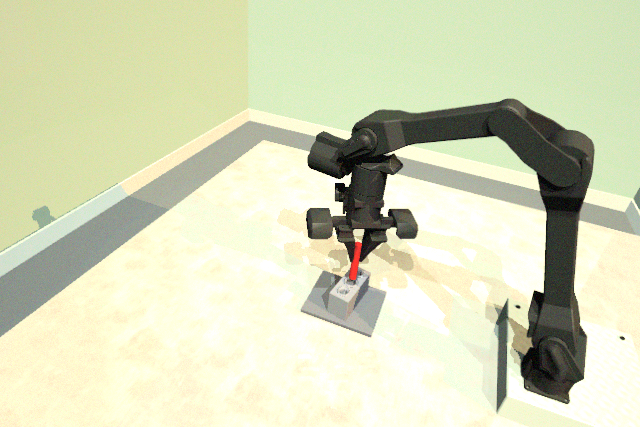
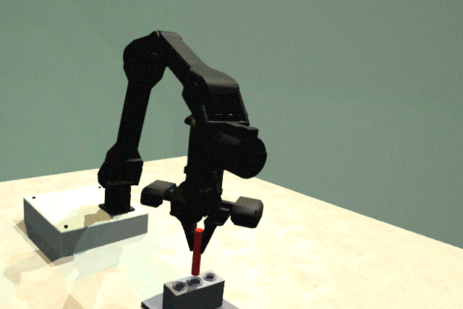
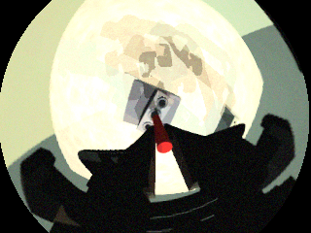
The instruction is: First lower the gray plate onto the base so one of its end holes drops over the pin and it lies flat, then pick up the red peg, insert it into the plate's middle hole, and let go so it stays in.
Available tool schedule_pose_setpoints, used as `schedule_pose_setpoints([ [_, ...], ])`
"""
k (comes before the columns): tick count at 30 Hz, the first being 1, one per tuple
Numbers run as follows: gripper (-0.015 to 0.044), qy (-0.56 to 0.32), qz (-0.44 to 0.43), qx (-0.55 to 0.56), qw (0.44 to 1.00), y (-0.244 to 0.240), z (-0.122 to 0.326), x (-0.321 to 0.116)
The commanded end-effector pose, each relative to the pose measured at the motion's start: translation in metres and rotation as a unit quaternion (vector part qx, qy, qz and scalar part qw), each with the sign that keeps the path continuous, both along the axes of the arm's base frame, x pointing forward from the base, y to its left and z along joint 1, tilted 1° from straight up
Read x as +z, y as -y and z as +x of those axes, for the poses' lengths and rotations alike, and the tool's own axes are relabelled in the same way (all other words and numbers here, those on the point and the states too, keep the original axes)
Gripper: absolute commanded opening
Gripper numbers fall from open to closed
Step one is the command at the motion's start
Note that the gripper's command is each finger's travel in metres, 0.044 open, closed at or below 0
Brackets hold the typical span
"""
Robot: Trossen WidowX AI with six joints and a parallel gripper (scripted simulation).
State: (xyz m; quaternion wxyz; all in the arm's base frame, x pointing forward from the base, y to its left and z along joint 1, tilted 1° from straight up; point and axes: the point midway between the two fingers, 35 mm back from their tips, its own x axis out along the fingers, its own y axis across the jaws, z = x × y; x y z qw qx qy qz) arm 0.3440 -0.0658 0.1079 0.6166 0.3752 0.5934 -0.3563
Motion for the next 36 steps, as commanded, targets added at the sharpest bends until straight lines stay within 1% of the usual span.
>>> schedule_pose_setpoints([
  [1, 0.0000, 0.002, 0.001, 0.004, 1.000, 0.0026, 0.0021, 0.0011],
  [36, 0.0000, 0.002, 0.001, 0.004, 1.000, 0.0005, 0.0028, 0.0012],
])
